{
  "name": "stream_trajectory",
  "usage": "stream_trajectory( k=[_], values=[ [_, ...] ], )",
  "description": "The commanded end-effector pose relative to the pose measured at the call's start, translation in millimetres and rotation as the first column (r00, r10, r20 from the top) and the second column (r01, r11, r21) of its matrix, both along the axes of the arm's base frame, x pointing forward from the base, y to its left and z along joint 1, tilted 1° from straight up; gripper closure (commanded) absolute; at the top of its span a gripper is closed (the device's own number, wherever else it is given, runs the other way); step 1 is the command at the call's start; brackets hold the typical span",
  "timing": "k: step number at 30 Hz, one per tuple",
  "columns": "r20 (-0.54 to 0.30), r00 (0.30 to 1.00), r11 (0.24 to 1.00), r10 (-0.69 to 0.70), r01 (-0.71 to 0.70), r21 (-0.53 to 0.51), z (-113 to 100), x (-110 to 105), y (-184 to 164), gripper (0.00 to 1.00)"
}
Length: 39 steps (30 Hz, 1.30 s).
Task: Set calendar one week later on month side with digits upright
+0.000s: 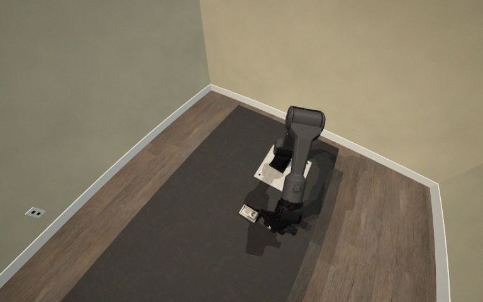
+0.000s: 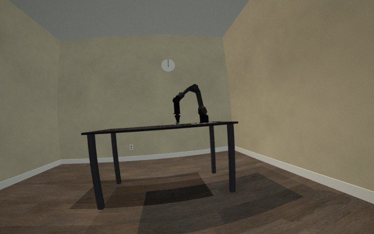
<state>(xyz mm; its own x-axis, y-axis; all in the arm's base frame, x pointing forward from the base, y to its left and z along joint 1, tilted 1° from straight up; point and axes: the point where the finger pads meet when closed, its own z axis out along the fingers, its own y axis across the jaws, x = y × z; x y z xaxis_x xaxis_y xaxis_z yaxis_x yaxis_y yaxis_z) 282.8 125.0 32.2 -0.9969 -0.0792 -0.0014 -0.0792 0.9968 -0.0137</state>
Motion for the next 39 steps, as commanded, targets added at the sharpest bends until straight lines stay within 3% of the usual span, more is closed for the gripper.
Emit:
stream_trajectory(
  k=[1, 8, 39],
  values=[
    [-0.002, 1.000, 1.000, -0.001, 0.001, -0.002, -8, 0, -1, 0.67],
    [-0.001, 1.000, 1.000, -0.001, 0.001, -0.001, -20, 1, -1, 0.67],
    [0.001, 1.000, 1.000, -0.001, 0.001, -0.001, -20, 1, 0, 0.67]
  ],
)
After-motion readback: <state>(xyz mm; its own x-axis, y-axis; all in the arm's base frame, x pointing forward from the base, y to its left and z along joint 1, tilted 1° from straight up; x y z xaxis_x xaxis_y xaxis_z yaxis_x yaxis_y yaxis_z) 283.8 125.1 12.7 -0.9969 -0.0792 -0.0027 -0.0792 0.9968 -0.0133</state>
